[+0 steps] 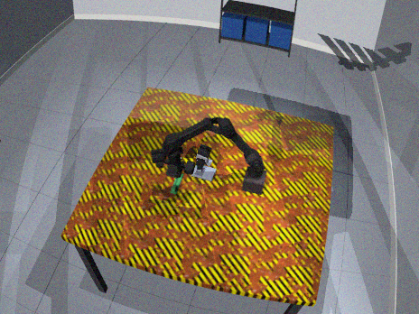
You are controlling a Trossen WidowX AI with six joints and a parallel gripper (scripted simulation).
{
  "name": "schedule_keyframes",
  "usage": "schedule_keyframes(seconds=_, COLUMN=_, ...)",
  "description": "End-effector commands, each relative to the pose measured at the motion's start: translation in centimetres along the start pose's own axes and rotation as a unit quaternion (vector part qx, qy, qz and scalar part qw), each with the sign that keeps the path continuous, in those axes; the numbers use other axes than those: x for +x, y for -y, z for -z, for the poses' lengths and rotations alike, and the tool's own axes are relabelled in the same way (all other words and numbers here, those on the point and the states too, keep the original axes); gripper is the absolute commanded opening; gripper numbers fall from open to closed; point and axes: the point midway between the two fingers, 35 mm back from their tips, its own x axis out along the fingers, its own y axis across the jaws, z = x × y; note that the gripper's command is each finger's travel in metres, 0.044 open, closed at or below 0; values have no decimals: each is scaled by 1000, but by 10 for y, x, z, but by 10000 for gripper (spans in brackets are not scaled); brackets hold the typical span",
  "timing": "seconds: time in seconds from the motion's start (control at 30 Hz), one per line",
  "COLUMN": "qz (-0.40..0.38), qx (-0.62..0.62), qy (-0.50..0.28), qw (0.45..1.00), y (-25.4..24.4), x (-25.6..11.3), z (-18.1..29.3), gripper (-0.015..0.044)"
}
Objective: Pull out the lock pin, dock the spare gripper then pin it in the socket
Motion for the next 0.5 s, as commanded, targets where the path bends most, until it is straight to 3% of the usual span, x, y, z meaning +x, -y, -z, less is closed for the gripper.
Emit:
schedule_keyframes(seconds=0.0, qz=-5, qx=17, qy=2, qw=1000, y=0, x=0, z=0, gripper=0)
schedule_keyframes(seconds=0.47, qz=-6, qx=20, qy=2, qw=1000, y=-38, x=-13, z=-4, gripper=0)
